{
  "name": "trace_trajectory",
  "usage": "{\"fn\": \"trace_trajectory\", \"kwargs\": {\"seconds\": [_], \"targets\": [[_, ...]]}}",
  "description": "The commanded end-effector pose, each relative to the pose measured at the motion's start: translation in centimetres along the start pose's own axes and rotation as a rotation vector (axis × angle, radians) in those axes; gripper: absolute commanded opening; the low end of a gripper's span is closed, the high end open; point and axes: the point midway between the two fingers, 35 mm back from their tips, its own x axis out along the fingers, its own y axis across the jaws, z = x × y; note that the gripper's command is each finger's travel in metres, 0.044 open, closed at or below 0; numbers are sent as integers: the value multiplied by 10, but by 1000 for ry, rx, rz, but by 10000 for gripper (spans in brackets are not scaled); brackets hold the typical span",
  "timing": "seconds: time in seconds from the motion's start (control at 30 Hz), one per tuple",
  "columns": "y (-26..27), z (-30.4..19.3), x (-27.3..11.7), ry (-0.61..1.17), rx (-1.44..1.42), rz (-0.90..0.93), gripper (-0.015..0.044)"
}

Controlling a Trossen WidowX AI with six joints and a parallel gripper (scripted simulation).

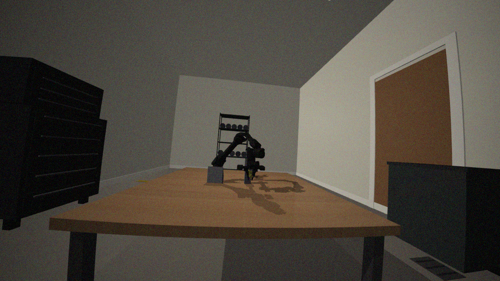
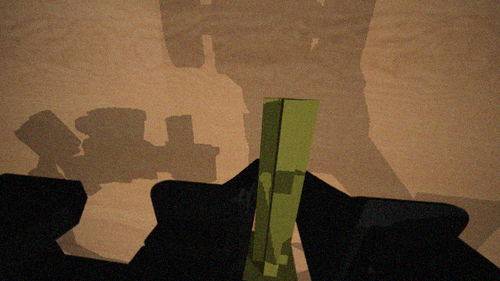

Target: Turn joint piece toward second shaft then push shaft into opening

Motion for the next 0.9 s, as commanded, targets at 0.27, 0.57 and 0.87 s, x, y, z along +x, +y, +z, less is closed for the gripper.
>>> {"fn": "trace_trajectory", "kwargs": {"seconds": [0.27, 0.57, 0.87], "targets": [[0, -9, 0, 1, 0, -12, 0], [0, -23, 0, 2, 0, -21, 0], [0, -37, 0, 2, 0, -23, 0]]}}
